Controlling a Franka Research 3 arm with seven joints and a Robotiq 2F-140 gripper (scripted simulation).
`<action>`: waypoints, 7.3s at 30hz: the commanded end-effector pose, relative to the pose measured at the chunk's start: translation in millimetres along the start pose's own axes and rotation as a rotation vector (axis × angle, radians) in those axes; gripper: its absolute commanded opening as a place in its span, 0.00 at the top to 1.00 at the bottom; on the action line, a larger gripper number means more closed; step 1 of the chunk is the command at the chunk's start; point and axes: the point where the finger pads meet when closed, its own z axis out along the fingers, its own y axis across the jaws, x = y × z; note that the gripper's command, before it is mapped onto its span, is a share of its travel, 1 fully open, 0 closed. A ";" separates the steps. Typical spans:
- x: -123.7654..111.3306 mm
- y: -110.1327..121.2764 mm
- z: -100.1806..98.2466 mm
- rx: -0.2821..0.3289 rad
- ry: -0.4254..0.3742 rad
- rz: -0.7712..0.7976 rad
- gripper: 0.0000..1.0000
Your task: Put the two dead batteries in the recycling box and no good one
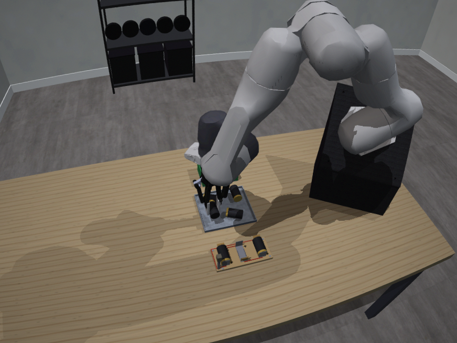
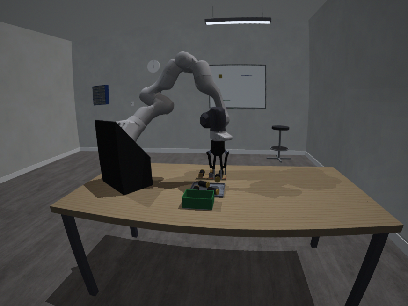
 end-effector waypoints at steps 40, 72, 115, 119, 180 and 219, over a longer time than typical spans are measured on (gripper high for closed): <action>2.6 -3.9 -0.8 0.005 0.004 0.038 0.84; 1.5 -3.3 -0.8 0.005 0.004 0.038 0.84; 0.5 -2.7 -0.8 0.005 0.004 0.038 0.84; 0.5 -2.7 -0.8 0.005 0.004 0.038 0.84; 0.7 -2.9 44.2 0.005 0.004 0.038 0.71; 0.4 -2.6 -11.8 0.005 0.004 0.038 0.71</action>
